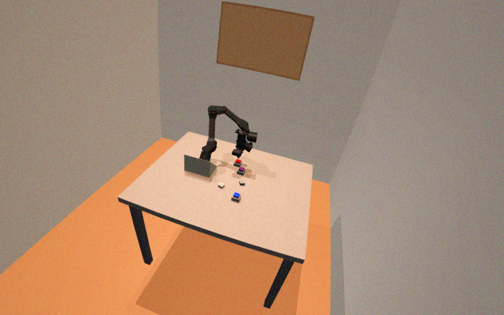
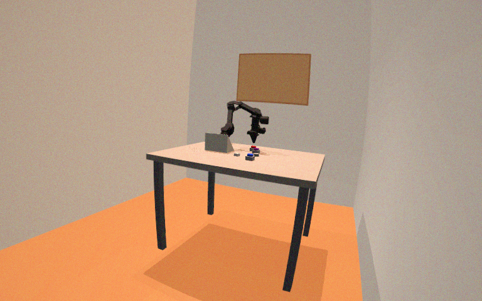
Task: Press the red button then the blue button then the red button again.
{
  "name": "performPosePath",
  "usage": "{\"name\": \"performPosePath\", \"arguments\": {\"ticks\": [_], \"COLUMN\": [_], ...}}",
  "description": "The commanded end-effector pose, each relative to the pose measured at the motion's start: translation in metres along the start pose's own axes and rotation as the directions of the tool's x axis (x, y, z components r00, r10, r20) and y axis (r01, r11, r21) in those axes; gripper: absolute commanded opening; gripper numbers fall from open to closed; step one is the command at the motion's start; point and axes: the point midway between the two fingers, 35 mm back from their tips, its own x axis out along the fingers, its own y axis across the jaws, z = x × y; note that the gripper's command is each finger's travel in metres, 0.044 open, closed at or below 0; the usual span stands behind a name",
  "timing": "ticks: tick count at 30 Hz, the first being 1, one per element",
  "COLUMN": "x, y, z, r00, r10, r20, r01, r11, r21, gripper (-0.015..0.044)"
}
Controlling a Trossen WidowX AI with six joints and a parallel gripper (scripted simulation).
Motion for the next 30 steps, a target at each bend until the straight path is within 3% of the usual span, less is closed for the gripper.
{"name": "performPosePath", "arguments": {"ticks": [1, 30], "x": [0.0, 0.034], "y": [0.001, 0.002], "z": [-0.001, -0.001], "r00": [1.0, 1.0], "r10": [0.006, 0.007], "r20": [0.002, 0.003], "r01": [-0.006, -0.007], "r11": [1.0, 1.0], "r21": [0.001, 0.001], "gripper": [0.002, 0.002]}}
